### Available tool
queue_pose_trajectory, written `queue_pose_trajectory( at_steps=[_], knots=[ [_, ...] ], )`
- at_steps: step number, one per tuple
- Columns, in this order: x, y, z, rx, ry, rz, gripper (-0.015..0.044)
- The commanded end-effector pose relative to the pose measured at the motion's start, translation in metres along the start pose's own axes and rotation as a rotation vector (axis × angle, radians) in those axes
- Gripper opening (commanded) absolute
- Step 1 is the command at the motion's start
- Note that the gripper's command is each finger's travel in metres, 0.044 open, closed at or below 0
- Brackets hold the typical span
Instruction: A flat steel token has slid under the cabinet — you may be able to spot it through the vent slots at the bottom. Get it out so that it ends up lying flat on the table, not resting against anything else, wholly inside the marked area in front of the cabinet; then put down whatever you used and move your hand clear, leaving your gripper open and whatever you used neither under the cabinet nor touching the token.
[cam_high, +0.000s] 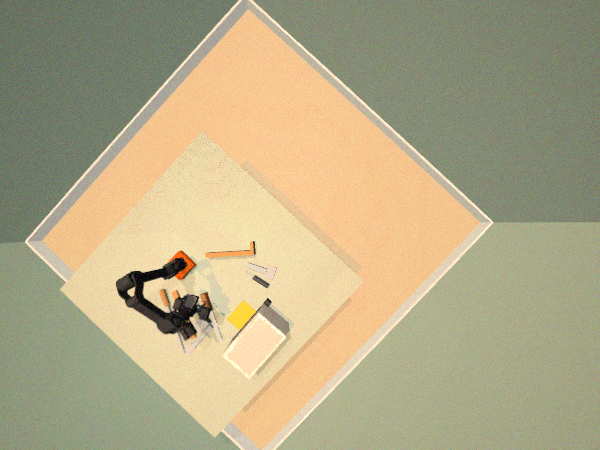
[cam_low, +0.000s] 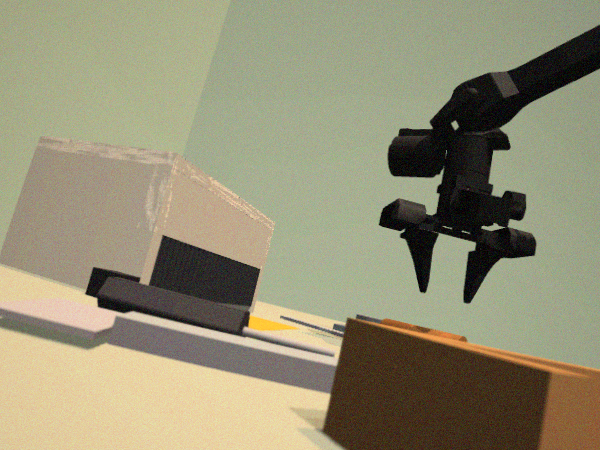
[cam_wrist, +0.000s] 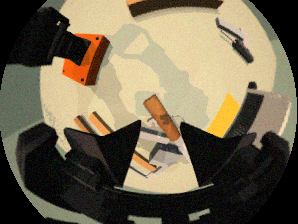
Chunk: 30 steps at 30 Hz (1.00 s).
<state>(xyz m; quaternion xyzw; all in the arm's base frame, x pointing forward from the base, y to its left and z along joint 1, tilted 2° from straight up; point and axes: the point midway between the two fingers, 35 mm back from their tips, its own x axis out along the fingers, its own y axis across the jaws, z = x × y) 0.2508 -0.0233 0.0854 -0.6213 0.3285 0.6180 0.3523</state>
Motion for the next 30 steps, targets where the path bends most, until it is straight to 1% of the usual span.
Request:
queue_pose_trajectory(
  at_steps=[1,30],
  knots=[
    [-0.0003,0.0003,-0.0003,0.036,0.002,0.002,0.027],
    [-0.0003,0.0001,-0.0001,0.266,0.003,0.002,0.027]
  ],
)
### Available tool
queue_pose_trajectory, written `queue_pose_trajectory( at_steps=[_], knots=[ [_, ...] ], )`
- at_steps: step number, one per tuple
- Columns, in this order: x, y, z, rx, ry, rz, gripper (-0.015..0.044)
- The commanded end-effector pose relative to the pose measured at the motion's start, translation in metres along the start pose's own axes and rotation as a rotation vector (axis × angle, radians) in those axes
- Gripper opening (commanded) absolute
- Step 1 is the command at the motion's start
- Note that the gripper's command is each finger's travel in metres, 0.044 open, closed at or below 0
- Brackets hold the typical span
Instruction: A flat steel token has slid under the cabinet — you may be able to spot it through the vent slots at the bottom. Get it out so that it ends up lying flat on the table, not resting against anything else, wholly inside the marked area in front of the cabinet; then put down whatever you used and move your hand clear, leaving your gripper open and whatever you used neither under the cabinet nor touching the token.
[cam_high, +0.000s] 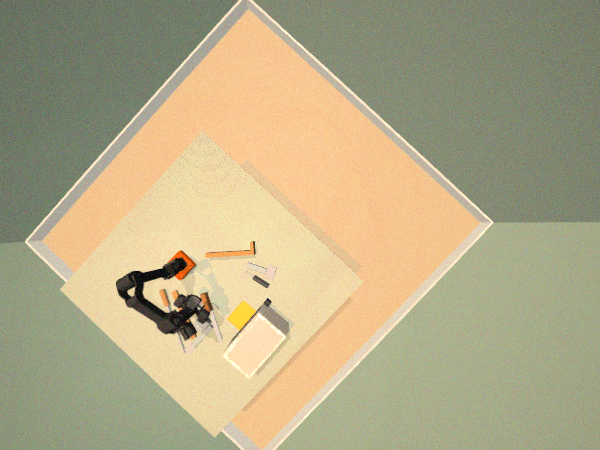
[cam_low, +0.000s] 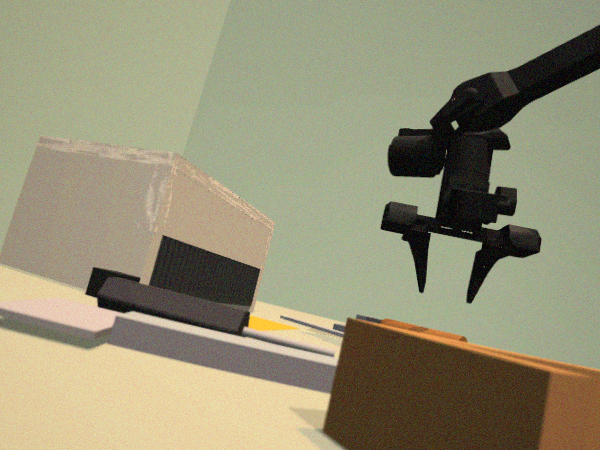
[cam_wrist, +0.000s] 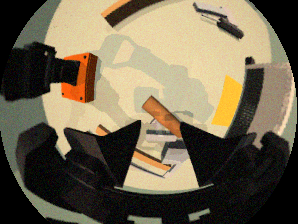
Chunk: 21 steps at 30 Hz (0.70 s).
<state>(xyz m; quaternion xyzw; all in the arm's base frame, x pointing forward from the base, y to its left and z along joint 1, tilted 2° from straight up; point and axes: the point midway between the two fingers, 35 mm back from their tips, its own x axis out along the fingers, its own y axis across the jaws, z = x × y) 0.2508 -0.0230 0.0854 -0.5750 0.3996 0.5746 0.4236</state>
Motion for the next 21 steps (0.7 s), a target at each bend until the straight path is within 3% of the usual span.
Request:
queue_pose_trajectory(
  at_steps=[1,21],
  knots=[
    [-0.0003,0.0002,-0.0003,0.036,0.003,0.002,0.027],
    [-0.0003,0.0001,-0.0002,0.194,0.003,0.001,0.027]
  ],
)
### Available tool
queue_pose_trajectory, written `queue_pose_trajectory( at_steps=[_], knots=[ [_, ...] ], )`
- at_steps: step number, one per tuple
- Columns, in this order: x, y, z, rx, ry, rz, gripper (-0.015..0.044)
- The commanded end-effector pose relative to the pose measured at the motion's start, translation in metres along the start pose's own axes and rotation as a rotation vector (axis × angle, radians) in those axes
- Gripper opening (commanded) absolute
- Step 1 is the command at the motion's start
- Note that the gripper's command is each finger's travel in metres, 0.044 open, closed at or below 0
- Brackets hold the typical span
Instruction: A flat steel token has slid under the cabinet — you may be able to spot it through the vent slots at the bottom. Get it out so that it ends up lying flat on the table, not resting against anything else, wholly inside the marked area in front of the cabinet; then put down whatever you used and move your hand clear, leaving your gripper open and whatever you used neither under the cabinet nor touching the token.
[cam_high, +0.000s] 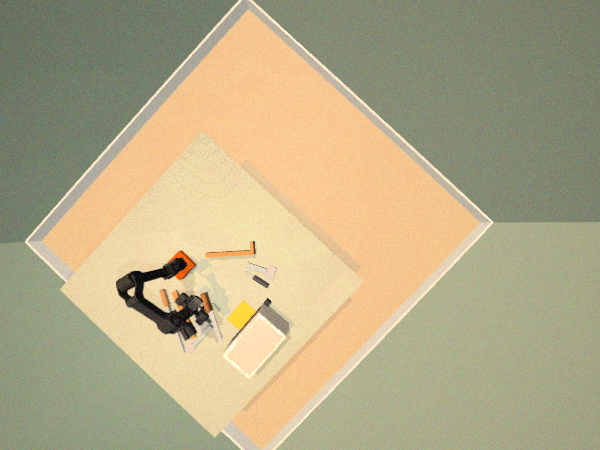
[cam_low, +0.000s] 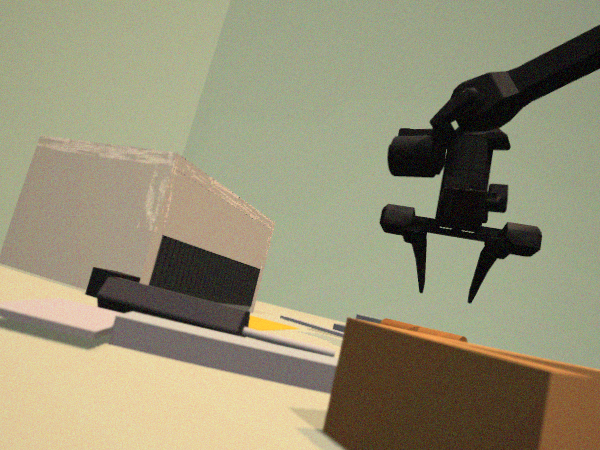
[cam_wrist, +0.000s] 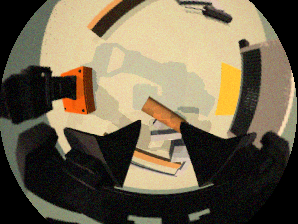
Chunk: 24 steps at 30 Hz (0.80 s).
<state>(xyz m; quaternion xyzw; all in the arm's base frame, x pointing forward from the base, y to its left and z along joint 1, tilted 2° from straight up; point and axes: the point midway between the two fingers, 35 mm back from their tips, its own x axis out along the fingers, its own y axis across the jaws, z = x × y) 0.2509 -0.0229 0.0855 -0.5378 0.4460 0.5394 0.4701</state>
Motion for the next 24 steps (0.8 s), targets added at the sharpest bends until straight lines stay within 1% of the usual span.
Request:
queue_pose_trajectory(
  at_steps=[1,24],
  knots=[
    [-0.0003,0.0001,-0.0004,0.036,0.003,0.001,0.027],
    [-0.0003,0.0,-0.0002,0.218,0.003,0.001,0.027]
  ],
)
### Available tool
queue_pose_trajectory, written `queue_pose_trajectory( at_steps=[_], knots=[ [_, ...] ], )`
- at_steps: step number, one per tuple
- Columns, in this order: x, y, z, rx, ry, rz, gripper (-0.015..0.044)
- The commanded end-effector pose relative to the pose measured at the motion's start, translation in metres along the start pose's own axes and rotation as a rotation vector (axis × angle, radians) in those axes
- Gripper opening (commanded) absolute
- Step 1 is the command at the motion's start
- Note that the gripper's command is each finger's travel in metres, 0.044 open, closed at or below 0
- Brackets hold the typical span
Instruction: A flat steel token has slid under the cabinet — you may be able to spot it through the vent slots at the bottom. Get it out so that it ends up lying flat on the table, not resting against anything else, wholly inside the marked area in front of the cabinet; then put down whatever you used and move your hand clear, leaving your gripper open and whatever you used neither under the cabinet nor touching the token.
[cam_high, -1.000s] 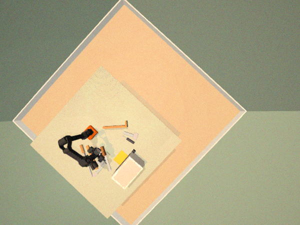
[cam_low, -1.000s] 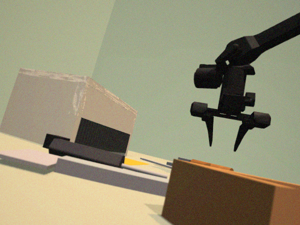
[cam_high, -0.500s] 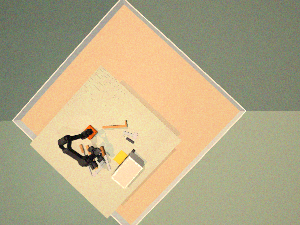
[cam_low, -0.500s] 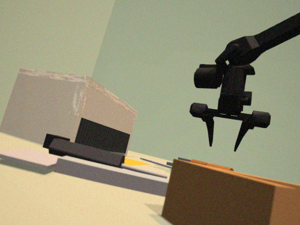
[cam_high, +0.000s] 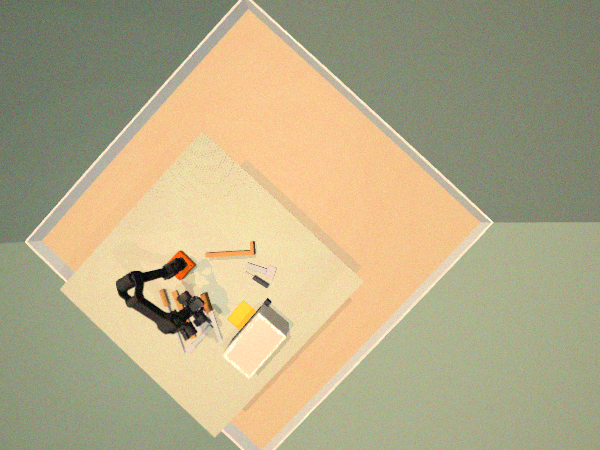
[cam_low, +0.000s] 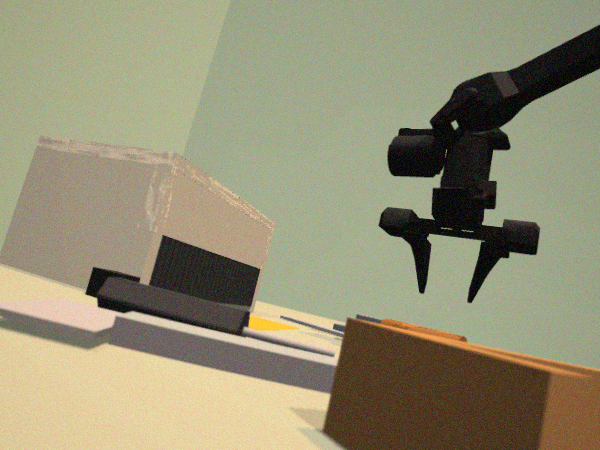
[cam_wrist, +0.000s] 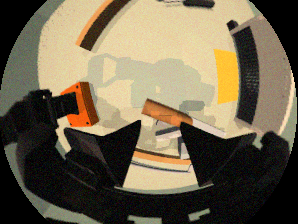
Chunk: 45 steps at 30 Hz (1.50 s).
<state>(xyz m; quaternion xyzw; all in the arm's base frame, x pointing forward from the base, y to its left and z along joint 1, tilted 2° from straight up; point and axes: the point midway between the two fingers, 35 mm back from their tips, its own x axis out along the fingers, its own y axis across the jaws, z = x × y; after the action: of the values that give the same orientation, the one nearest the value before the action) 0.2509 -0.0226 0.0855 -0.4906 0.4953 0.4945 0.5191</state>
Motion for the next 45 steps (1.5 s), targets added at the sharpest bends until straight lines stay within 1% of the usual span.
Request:
queue_pose_trajectory(
  at_steps=[1,45],
  knots=[
    [-0.0003,0.0,-0.0004,0.036,0.003,0.001,0.027],
    [-0.0003,0.0,0.0,0.385,0.003,0.0,0.027]
  ],
)
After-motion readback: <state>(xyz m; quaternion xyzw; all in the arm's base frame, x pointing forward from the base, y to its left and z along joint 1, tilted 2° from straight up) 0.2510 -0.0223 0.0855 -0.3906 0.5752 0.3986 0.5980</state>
